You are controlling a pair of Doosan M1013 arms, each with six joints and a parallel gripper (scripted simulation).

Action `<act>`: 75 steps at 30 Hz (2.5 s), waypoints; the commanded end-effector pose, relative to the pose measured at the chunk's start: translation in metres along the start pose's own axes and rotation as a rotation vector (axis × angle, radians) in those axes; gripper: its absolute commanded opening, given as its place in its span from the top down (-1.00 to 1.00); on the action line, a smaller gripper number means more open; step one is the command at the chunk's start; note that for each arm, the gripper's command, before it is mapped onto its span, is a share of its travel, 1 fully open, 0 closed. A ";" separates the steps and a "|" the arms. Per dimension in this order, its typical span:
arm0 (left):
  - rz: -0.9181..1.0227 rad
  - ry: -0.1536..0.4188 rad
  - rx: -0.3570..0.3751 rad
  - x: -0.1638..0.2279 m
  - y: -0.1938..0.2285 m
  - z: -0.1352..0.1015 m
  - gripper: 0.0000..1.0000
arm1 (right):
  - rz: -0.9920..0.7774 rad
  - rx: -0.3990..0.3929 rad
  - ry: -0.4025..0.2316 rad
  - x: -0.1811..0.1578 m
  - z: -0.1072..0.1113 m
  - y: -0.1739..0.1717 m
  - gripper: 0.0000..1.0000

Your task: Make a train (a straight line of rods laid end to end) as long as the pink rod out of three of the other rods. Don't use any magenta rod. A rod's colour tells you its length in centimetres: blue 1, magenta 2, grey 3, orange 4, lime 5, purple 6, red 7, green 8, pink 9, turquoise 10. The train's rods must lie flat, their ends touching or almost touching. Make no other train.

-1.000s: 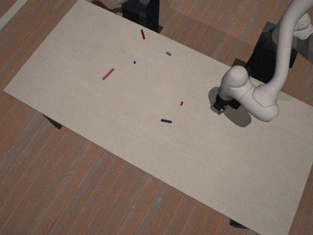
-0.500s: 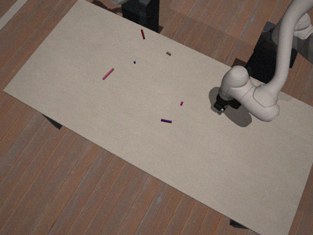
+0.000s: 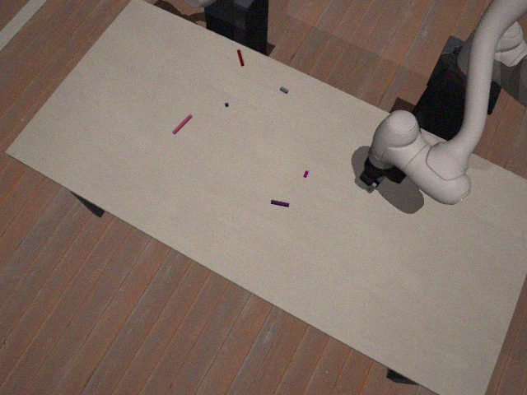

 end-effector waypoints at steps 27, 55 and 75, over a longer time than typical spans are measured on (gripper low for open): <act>0.000 0.004 0.004 -0.004 0.003 -0.018 -0.07 | 0.003 0.004 -0.013 0.000 -0.001 0.002 -1.00; 0.000 0.004 0.004 -0.004 0.003 -0.018 -0.07 | 0.003 0.004 -0.013 0.000 -0.001 0.002 -1.00; 0.000 0.004 0.004 -0.004 0.003 -0.018 0.52 | 0.003 0.004 -0.013 0.000 -0.001 0.002 -1.00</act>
Point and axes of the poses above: on each arm, the point where the finger pads meet when closed, its own z axis back along the fingers, its own x axis across the jaws, y = z × x, the point moved 10 cm from there along z, back along the fingers, and after that the axes turned 4 degrees about z, right-handed, at the moved point
